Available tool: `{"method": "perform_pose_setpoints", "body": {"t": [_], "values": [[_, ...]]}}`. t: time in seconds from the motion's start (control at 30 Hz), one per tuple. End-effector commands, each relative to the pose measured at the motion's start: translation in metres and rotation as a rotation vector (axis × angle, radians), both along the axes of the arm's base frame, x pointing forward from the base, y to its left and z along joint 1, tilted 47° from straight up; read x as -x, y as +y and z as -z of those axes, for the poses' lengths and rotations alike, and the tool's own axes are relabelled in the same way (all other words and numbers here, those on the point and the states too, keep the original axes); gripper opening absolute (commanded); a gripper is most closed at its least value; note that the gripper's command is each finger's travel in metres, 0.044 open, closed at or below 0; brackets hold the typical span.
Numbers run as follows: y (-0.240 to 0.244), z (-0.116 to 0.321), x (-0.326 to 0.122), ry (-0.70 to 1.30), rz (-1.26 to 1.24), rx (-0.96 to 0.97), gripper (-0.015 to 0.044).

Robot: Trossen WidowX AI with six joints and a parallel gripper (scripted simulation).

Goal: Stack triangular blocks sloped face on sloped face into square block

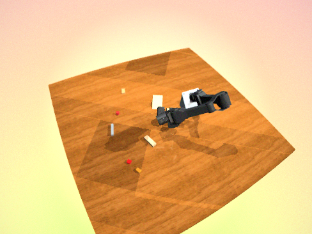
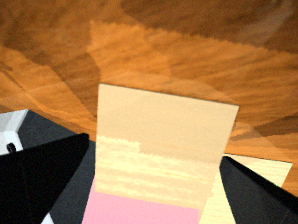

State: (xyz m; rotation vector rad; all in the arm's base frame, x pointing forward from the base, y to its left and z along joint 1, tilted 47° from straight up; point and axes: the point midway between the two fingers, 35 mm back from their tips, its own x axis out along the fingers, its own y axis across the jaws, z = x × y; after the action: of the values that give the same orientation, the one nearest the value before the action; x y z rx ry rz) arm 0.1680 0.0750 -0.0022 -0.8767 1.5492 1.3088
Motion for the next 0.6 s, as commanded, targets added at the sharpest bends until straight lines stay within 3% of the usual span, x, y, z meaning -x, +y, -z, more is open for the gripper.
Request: {"method": "perform_pose_setpoints", "body": {"t": [0.0,0.2,0.37,0.57], "values": [[0.0009,0.0032,0.001,-0.003,0.004,-0.004,0.044],[0.0009,0.0032,0.001,-0.003,0.004,-0.004,0.044],[0.0004,0.0024,0.0002,-0.005,0.0,-0.002,0.0309],[0.0004,0.0024,0.0002,-0.005,0.0,-0.002,0.0269]]}}
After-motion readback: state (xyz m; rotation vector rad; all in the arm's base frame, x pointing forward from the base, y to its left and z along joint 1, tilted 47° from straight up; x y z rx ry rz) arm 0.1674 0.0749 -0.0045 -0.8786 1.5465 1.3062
